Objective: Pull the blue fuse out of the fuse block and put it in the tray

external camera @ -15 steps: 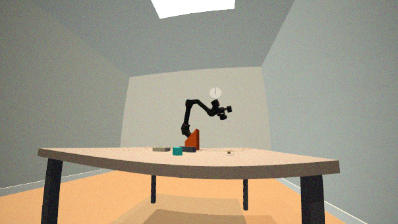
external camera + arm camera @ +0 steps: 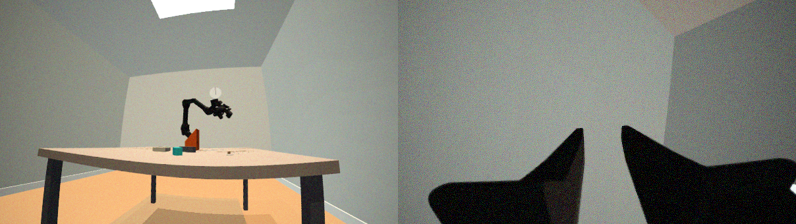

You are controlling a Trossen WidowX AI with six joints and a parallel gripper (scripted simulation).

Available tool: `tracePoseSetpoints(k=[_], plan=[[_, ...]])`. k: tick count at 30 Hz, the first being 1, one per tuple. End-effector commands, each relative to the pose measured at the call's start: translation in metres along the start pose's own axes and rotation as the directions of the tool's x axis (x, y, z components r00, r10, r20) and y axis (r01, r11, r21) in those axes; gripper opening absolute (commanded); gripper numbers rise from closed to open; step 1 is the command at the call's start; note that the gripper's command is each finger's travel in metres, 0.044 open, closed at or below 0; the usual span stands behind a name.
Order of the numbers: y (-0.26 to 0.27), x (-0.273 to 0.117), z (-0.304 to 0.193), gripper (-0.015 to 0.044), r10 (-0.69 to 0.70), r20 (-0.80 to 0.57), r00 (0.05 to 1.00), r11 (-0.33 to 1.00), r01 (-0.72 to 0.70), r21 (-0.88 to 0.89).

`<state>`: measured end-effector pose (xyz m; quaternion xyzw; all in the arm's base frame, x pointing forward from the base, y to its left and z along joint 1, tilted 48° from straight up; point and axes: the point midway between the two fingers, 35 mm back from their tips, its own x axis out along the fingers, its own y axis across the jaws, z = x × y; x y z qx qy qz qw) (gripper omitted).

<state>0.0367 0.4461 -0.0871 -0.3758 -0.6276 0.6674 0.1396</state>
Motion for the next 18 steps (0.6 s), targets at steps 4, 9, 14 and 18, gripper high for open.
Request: tracePoseSetpoints(k=[4,9,14,18], plan=[[0.059,-0.070,-0.047,0.0069,0.366,-0.233,0.901,0.616,-0.047,0.786],[0.081,-0.102,-0.052,0.0069,0.505,-0.263,0.822,0.354,0.080,0.932],[0.102,-0.137,-0.051,0.0069,0.636,-0.262,0.726,0.095,0.264,0.960],[0.116,-0.167,-0.046,0.0069,0.730,-0.240,0.639,-0.084,0.433,0.898]])
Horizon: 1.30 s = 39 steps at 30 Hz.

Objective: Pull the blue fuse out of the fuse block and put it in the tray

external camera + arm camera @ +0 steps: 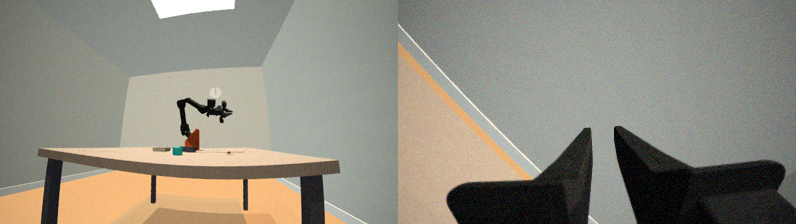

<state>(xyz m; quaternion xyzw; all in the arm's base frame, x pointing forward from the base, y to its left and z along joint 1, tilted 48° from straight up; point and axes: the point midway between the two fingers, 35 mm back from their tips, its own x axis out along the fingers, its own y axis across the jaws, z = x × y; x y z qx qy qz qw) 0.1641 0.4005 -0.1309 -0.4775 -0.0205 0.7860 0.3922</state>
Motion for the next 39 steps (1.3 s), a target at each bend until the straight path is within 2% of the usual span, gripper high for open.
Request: tracePoseSetpoints(k=[1,9,13,17,22,28,33,39], plan=[[0.011,-0.043,-0.066,0.0069,0.084,-0.297,0.951,0.817,0.105,0.567],[0.034,-0.088,-0.111,0.0069,0.213,-0.492,0.844,0.473,0.351,0.808],[0.048,-0.114,-0.129,0.0069,0.289,-0.568,0.771,0.279,0.499,0.820],[0.064,-0.142,-0.143,0.0069,0.368,-0.627,0.686,0.093,0.644,0.759],[0.084,-0.179,-0.157,0.0069,0.470,-0.677,0.565,-0.111,0.800,0.590],[0.109,-0.226,-0.167,0.0069,0.584,-0.703,0.406,-0.285,0.913,0.291],[0.128,-0.266,-0.169,0.0069,0.664,-0.698,0.268,-0.368,0.930,0.006],[0.147,-0.316,-0.167,0.0069,0.738,-0.668,0.096,-0.403,0.857,-0.321]])
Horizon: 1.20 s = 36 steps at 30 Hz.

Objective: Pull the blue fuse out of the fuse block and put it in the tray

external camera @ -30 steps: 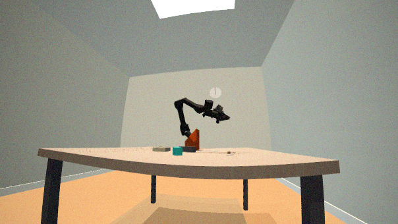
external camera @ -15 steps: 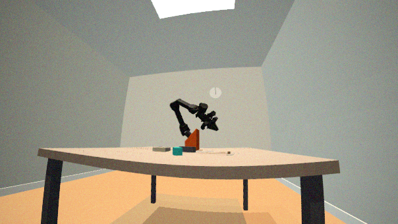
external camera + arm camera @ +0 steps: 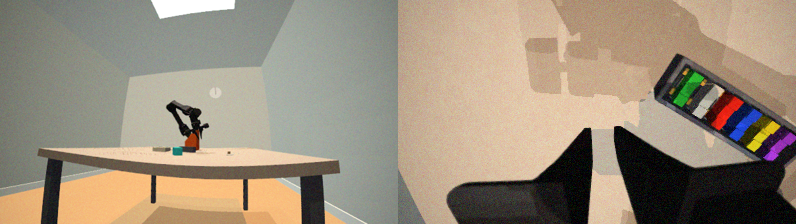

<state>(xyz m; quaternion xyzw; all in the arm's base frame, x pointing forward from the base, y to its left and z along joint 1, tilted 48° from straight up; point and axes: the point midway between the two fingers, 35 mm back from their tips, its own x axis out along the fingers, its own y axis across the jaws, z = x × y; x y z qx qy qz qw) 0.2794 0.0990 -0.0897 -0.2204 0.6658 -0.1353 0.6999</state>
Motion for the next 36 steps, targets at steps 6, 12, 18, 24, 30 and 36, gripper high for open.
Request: tracePoseSetpoints(k=[6,12,18,24,30,36], plan=[[-0.094,-0.011,-0.010,0.0069,-0.312,-0.068,0.947,0.829,0.307,0.467],[-0.098,-0.012,-0.009,0.0069,-0.313,-0.068,0.947,0.829,0.307,0.467],[-0.098,-0.012,-0.009,0.0069,-0.313,-0.068,0.947,0.829,0.307,0.467],[-0.100,-0.007,-0.010,0.0069,-0.312,-0.068,0.947,0.829,0.307,0.467],[-0.102,-0.002,-0.010,0.0069,-0.312,-0.068,0.947,0.829,0.307,0.467],[-0.104,0.004,-0.010,0.0069,-0.313,-0.068,0.947,0.829,0.307,0.467]])
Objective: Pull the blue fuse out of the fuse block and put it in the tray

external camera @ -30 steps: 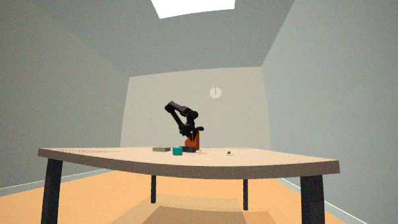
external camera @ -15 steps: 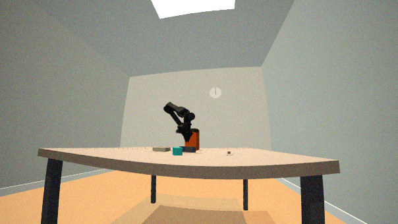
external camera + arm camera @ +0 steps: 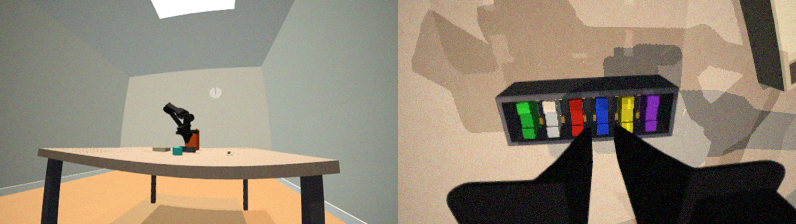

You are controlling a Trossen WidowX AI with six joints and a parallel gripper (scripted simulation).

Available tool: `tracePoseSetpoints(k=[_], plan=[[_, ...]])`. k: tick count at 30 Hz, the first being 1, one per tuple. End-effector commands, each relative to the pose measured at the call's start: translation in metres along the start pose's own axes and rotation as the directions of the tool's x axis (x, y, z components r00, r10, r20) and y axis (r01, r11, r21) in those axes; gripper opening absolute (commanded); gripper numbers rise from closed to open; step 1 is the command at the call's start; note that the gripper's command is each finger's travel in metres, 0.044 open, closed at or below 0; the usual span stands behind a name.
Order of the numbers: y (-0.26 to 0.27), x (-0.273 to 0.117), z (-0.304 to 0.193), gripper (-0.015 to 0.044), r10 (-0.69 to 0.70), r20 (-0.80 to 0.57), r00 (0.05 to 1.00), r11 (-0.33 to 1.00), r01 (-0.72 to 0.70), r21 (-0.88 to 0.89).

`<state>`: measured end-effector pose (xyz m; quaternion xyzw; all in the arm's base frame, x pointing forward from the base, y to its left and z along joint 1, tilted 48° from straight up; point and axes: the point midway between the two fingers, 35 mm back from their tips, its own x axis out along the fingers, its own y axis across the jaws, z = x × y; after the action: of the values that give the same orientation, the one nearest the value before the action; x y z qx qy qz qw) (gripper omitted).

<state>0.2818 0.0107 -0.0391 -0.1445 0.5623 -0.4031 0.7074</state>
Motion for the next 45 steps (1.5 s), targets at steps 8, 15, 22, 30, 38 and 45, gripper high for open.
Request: tracePoseSetpoints(k=[8,15,22,30,38,45], plan=[[-0.001,0.013,-0.001,0.0069,-0.008,-0.002,1.000,1.000,0.008,-0.009],[-0.002,0.020,-0.001,0.0069,-0.009,-0.002,1.000,1.000,0.009,-0.009],[-0.002,0.020,-0.001,0.0069,-0.009,-0.002,1.000,1.000,0.009,-0.009],[-0.002,0.024,-0.001,0.0069,-0.009,-0.001,1.000,1.000,0.009,-0.009],[-0.002,0.030,-0.001,0.0069,-0.009,-0.001,1.000,1.000,0.009,-0.009],[-0.002,0.028,-0.001,0.0063,-0.005,-0.003,1.000,1.000,0.005,-0.002]])
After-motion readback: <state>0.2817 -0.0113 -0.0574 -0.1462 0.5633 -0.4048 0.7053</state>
